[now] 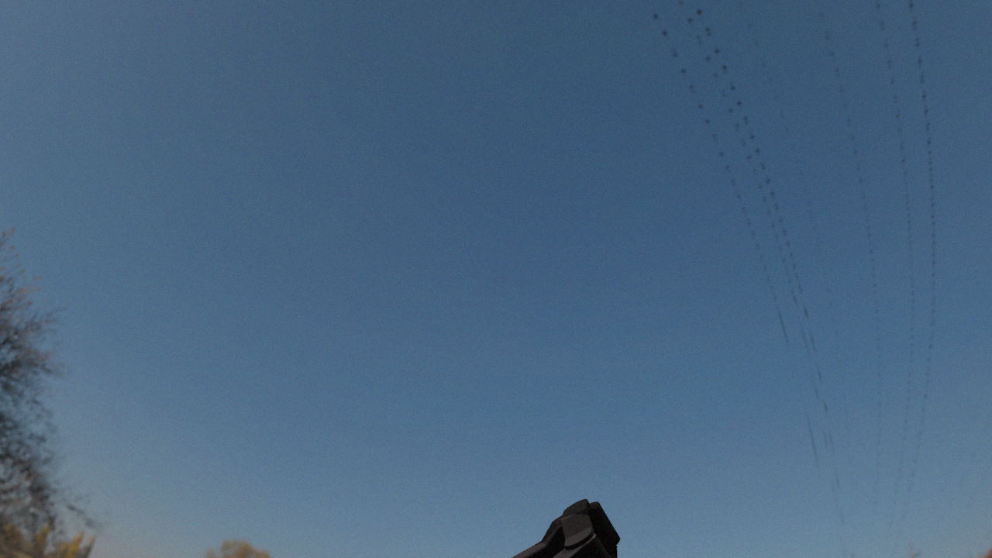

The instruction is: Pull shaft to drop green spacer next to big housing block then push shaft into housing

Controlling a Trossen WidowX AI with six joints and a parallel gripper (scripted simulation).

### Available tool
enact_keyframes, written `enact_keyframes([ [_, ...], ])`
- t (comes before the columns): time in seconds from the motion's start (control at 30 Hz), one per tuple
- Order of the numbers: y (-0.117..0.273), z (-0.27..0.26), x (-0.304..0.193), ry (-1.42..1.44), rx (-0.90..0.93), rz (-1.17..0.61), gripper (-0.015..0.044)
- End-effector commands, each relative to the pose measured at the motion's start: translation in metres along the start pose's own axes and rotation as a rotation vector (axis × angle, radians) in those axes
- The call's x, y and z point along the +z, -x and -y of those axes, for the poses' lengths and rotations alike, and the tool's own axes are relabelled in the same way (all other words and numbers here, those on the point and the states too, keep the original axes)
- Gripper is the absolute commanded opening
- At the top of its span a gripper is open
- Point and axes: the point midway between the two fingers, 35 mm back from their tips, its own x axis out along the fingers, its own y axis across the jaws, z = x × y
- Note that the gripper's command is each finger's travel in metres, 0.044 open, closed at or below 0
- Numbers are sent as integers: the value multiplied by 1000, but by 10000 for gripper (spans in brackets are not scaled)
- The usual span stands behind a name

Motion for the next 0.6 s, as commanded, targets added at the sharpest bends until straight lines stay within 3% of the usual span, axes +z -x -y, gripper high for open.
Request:
enact_keyframes([
  [0.0, 1, 0, 1, -5, -1, 2, 0],
  [0.57, 3, 0, 1, -5, 0, 2, 0],
])
